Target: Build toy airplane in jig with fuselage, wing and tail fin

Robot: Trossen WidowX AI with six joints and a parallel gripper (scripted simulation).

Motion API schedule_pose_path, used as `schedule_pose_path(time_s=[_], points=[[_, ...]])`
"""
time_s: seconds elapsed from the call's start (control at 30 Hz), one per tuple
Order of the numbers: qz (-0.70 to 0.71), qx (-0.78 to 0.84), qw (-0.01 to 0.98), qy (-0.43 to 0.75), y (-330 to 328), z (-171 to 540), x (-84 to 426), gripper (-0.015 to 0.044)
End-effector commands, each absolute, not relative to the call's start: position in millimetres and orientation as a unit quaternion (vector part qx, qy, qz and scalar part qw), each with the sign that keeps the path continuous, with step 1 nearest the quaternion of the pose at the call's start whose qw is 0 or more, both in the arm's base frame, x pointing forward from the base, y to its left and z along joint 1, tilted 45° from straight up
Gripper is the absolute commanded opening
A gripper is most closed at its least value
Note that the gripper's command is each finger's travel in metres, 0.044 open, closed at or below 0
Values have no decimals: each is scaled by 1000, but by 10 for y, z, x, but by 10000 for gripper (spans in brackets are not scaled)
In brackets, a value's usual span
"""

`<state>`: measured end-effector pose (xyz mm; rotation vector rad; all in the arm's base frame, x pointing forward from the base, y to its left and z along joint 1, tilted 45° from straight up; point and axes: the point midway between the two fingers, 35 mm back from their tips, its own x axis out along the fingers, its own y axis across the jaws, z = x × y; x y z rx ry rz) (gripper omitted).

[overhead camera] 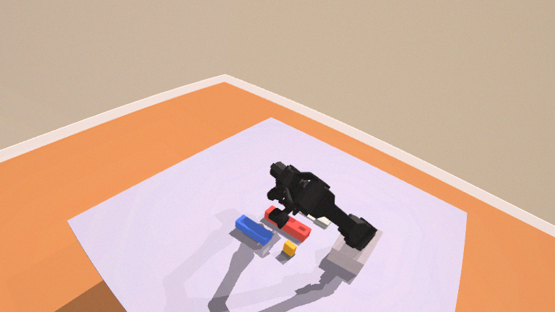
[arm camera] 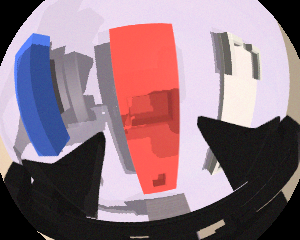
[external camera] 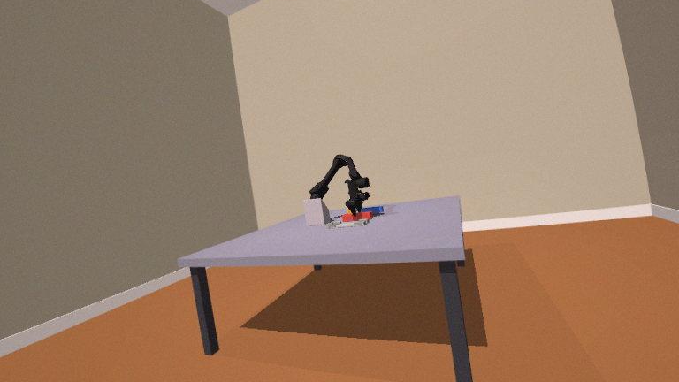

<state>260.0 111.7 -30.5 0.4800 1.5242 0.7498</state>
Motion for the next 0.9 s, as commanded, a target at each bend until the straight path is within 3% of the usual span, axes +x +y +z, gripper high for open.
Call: schedule_pose_path(time_s=[0.0,0.37,0.67,0.87], points=[[327,215,630,671,1166,-371,2565,440],[328,215,629,671,1274,-471,2536,440],[328,215,629,671,1274,-471,2536,204],[328,215,629,671,1274,-471,2536,164]])
